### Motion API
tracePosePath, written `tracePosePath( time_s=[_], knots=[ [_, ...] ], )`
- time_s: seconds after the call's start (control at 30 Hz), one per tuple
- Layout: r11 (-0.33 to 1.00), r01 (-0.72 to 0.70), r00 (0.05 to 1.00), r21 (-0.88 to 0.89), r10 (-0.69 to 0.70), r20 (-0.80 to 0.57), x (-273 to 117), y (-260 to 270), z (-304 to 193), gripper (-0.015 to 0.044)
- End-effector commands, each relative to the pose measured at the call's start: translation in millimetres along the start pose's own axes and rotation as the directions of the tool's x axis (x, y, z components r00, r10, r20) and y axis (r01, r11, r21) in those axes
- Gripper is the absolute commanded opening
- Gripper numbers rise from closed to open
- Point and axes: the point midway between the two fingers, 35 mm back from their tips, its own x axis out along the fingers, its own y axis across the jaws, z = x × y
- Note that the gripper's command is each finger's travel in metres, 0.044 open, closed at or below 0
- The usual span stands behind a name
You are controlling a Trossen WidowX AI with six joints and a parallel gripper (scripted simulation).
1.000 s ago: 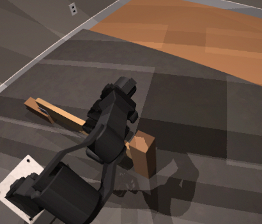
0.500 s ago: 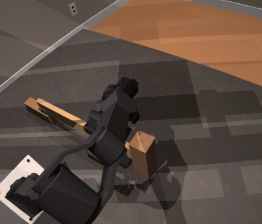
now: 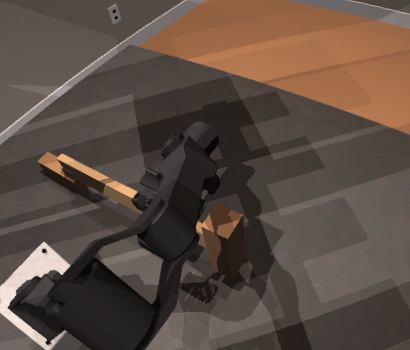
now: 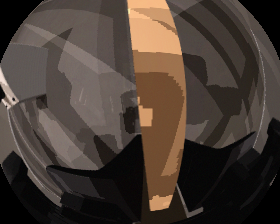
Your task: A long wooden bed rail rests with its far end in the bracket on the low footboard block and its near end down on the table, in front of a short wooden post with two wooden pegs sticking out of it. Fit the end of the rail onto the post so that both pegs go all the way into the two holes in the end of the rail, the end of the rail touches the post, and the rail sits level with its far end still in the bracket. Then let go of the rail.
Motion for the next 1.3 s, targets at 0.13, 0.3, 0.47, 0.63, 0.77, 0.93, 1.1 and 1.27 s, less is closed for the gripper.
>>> tracePosePath(
  time_s=[0.13,0.3,0.47,0.63,0.77,0.93,1.1,1.27],
  knots=[
    [1.0,0.0,1.0,0.0,0.0,0.0,0,0,0,0.0184],
    [1.0,0.0,1.0,0.0,0.0,0.0,0,0,0,0.0315],
    [1.0,0.0,1.0,0.0,0.0,0.0,0,0,0,0.044],
    [1.0,0.0,1.0,0.0,0.0,0.0,0,0,0,0.044],
    [1.0,0.004,1.0,-0.002,-0.004,0.003,-19,-1,20,0.044],
    [1.0,0.005,1.0,-0.002,-0.005,0.002,-30,0,30,0.044],
    [1.0,0.005,1.0,-0.002,-0.005,0.002,-30,0,30,0.044],
    [1.0,0.005,1.0,-0.002,-0.005,0.002,-30,0,30,0.044]
  ],
)
